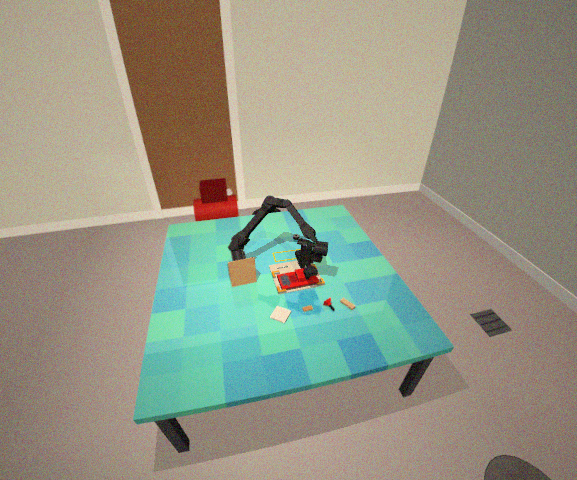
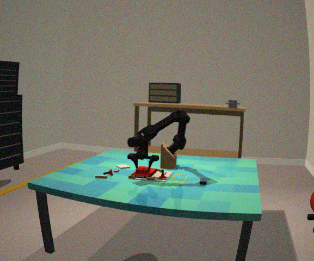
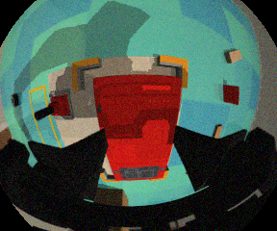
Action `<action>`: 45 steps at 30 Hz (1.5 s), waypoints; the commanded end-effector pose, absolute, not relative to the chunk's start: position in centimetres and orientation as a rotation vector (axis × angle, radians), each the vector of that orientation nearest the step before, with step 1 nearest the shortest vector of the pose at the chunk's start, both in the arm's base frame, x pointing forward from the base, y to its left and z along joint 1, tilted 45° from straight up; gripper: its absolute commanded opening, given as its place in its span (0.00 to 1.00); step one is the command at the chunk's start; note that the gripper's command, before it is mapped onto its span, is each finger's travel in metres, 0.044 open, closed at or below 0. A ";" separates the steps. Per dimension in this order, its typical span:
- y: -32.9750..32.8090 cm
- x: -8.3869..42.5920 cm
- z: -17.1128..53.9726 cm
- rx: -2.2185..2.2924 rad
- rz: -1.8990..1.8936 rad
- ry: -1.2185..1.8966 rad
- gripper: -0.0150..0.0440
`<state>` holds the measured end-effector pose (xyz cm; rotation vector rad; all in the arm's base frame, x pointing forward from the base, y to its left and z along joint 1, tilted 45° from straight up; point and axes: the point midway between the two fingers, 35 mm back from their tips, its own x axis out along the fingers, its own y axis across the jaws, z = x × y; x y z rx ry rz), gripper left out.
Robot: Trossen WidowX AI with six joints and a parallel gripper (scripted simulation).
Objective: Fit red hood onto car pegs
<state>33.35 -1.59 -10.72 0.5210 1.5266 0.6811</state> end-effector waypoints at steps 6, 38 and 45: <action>-1.6 33.4 -10.7 0.521 0.681 1.526 0.39; -6.7 33.9 -5.5 0.522 0.679 1.523 1.00; -6.7 33.9 -5.5 0.522 0.679 1.523 1.00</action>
